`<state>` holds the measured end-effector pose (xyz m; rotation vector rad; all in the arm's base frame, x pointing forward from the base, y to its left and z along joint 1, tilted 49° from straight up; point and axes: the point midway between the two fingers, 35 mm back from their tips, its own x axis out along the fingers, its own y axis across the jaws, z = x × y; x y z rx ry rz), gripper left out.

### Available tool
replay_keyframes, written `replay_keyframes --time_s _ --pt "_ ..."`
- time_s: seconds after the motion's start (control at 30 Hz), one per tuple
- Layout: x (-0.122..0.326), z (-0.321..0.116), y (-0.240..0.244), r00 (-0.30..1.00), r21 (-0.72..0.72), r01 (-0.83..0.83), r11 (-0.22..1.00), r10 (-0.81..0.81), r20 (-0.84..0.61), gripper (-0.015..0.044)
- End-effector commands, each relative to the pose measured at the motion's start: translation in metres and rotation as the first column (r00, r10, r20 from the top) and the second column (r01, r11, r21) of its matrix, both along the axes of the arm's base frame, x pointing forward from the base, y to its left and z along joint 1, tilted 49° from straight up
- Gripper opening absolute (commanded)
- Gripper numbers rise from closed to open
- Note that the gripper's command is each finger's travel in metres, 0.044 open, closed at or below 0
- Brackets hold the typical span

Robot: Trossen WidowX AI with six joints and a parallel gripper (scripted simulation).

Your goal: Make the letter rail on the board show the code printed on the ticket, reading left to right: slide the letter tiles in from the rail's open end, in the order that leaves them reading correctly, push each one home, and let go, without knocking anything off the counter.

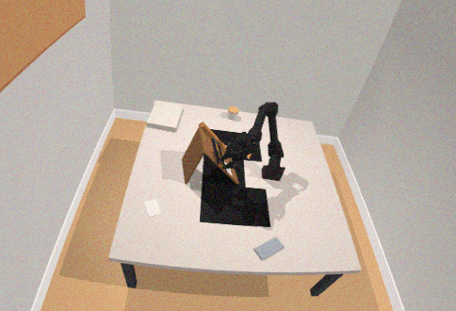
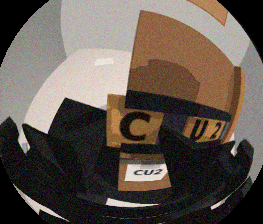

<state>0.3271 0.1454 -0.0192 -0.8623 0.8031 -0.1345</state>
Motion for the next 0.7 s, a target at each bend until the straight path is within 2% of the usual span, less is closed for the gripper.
replay_keyframes --time_s 0.0,0.67 --pt "0.0011 0.0037 -0.0003 1.000 0.007 -0.004 1.000 0.004 0.003 0.0000" --pt "0.0022 0.0077 -0.0066 1.000 0.007 -0.004 1.000 0.004 0.003 0.0000"
